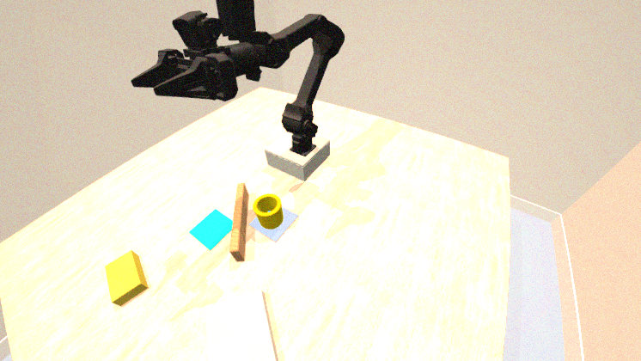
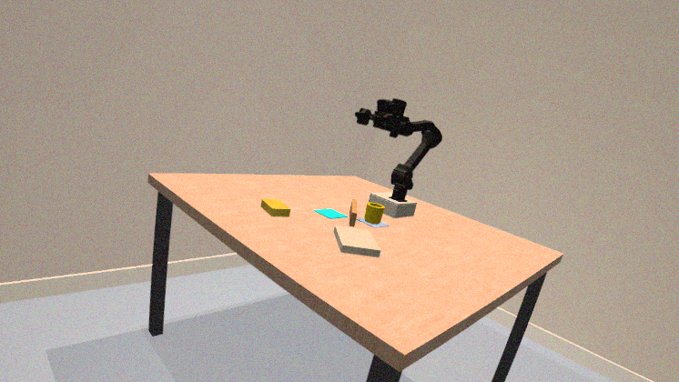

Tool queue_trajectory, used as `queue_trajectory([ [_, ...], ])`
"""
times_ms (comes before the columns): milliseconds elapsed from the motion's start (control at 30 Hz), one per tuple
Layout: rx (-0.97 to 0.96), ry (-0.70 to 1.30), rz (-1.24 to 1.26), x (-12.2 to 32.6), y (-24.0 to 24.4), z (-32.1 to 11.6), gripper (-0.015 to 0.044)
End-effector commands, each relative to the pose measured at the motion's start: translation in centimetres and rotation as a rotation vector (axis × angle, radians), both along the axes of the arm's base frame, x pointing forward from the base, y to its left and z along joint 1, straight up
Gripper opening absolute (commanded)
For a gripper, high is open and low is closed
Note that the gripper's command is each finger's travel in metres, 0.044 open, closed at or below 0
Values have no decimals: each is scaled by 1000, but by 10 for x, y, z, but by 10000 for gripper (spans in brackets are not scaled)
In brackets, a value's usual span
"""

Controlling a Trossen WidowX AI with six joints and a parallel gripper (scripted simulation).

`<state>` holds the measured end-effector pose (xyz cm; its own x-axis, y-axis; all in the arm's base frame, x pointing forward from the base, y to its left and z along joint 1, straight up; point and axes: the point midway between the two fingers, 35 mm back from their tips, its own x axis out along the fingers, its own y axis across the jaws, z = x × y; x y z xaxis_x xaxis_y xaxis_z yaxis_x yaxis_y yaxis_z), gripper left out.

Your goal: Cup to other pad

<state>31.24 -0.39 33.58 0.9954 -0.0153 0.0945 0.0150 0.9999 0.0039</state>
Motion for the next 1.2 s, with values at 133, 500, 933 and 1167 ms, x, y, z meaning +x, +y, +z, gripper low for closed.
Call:
queue_trajectory([
  [133, 337, 443, 27, 21, 23, -94, 269],
  [500, 862, 1385, -583, -71, 59, -257, 167],
  [933, 883, 1480, -754, -95, 53, -267, 167],
  [1167, 883, 1480, -754, -94, 53, -275, 167],
])
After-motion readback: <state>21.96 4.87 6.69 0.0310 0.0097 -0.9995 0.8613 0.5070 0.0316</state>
